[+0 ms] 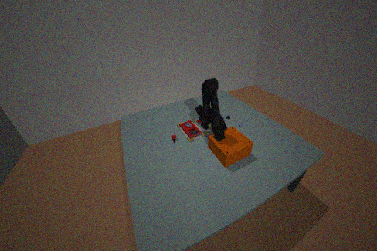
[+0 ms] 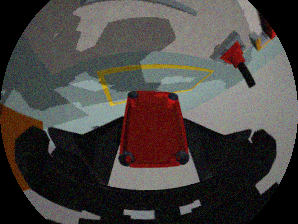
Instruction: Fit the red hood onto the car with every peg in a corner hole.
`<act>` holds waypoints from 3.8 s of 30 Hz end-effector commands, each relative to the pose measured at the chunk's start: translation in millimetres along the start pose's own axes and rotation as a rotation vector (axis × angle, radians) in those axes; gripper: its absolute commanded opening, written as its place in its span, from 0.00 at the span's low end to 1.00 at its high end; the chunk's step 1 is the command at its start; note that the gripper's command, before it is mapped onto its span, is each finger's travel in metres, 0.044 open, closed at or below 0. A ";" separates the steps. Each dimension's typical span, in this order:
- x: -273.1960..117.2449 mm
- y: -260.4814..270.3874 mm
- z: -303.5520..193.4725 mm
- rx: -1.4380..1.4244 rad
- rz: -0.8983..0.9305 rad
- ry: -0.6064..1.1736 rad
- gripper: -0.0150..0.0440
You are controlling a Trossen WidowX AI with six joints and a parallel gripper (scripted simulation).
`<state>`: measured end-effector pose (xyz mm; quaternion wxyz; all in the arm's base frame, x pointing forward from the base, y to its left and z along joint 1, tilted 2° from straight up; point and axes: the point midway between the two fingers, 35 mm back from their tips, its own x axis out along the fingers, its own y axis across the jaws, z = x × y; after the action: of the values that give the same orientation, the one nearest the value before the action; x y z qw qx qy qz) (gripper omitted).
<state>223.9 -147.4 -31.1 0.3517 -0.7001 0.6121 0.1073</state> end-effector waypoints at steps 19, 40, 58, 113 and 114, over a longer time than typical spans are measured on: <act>1.0 1.2 6.8 -0.166 -0.010 0.022 0.65; -47.5 -13.7 10.0 -0.266 0.008 -0.017 1.00; -88.0 -12.2 -1.1 -0.359 0.019 -0.023 1.00; -38.4 -22.8 -25.6 2.512 1.273 0.304 1.00; -38.4 -22.8 -25.6 2.512 1.273 0.304 1.00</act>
<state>223.9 -126.3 12.0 0.6201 0.3386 0.5931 -0.3861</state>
